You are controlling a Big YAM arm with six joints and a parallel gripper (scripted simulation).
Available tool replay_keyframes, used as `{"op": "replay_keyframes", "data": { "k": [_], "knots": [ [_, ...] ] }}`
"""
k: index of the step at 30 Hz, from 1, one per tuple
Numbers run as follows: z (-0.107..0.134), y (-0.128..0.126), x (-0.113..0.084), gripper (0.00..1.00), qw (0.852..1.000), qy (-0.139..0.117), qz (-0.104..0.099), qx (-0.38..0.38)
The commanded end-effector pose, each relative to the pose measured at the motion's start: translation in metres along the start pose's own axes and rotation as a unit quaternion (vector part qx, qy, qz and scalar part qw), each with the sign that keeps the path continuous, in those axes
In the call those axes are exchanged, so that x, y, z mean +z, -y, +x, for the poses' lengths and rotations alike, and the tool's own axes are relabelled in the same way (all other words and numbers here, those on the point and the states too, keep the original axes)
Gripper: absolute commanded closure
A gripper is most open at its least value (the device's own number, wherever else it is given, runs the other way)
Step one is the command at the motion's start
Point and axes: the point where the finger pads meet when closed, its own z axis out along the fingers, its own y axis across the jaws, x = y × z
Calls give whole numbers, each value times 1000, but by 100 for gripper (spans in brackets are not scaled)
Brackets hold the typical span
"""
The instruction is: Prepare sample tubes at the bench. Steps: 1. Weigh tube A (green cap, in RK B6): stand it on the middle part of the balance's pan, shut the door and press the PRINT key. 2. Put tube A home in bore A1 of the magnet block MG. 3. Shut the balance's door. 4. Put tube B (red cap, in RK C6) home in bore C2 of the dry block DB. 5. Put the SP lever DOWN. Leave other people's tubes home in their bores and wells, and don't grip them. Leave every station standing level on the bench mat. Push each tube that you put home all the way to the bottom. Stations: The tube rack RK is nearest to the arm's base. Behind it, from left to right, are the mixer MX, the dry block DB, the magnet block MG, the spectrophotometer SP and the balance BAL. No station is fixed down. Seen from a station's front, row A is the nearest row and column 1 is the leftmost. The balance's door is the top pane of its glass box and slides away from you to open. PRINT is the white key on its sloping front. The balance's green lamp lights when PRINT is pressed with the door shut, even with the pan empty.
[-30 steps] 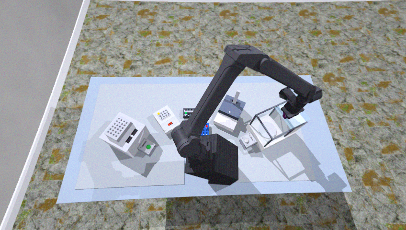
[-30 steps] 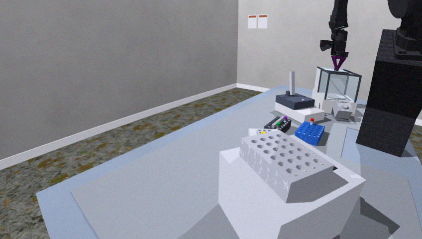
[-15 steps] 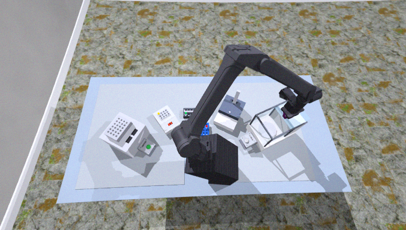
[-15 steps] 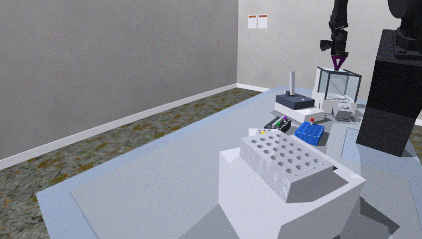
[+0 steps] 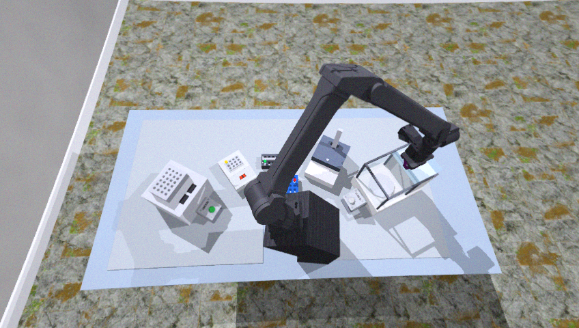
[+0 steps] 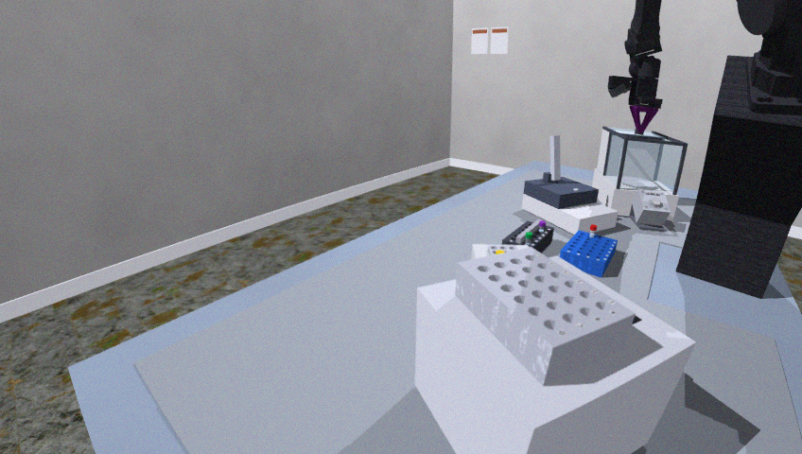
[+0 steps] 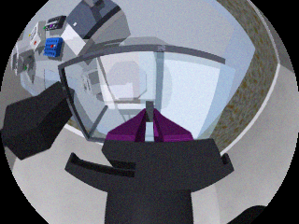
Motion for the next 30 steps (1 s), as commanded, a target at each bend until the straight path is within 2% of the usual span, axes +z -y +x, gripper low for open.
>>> {"op": "replay_keyframes", "data": {
  "k": [1,2,3,5,18,19,22,30],
  "knots": [
    [-4,13,-9,94,1000,0,15,-3],
    [-7,3,0,94,1000,-4,8,-2],
    [-11,6,-9,94,1000,-4,15,-5],
    [-12,5,-13,94,1000,-4,18,-6],
    [-11,-7,-10,94,1000,-4,16,-5],
    [-6,-13,2,94,1000,-4,6,-1],
    [-12,-10,-12,94,1000,-4,18,-6],
    [-11,-19,-9,94,1000,-4,16,-5]
  ]
}}
